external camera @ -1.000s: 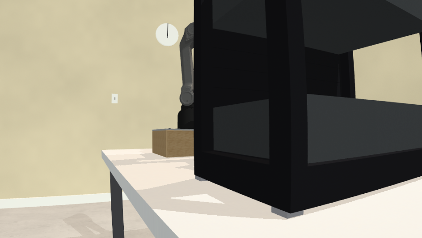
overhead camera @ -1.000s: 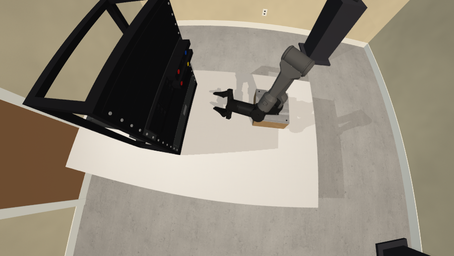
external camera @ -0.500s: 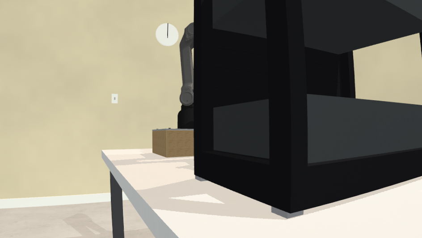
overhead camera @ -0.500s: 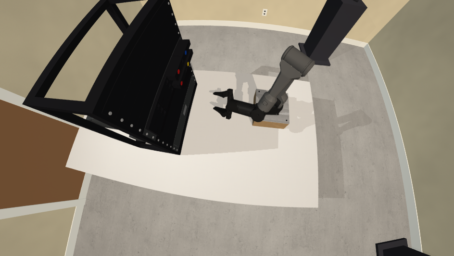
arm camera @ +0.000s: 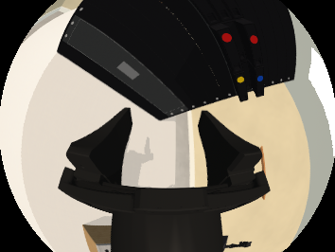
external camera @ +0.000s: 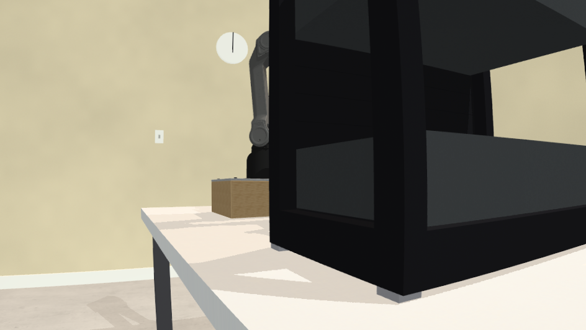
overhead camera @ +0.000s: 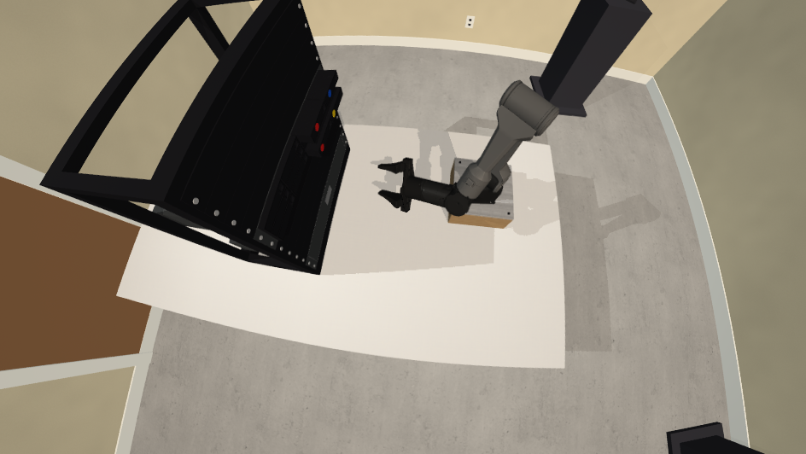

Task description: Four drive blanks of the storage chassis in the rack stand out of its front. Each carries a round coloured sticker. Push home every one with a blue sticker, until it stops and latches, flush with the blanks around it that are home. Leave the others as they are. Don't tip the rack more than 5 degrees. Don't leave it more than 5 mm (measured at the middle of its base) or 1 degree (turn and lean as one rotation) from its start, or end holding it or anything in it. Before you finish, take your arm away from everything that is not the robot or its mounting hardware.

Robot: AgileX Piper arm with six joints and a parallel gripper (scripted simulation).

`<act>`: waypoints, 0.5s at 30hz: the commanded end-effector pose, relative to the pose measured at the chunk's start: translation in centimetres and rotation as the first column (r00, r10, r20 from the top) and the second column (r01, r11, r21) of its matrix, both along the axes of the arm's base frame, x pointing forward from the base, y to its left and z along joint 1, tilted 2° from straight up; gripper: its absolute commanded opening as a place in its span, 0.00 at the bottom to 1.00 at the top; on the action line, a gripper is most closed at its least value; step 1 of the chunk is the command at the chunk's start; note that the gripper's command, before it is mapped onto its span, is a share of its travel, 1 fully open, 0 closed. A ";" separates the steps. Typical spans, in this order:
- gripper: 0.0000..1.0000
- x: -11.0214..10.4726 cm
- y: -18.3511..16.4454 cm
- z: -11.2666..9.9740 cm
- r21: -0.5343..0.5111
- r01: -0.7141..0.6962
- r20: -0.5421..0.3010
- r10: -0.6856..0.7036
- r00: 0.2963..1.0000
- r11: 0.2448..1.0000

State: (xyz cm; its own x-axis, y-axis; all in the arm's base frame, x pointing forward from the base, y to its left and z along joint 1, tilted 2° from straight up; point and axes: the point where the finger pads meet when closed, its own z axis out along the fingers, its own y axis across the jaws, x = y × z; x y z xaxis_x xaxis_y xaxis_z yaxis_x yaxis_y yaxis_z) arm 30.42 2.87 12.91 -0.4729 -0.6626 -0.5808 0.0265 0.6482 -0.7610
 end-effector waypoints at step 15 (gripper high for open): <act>1.00 2.5 3.4 0.5 0.288 -0.112 0.037 0.106 0.994 0.951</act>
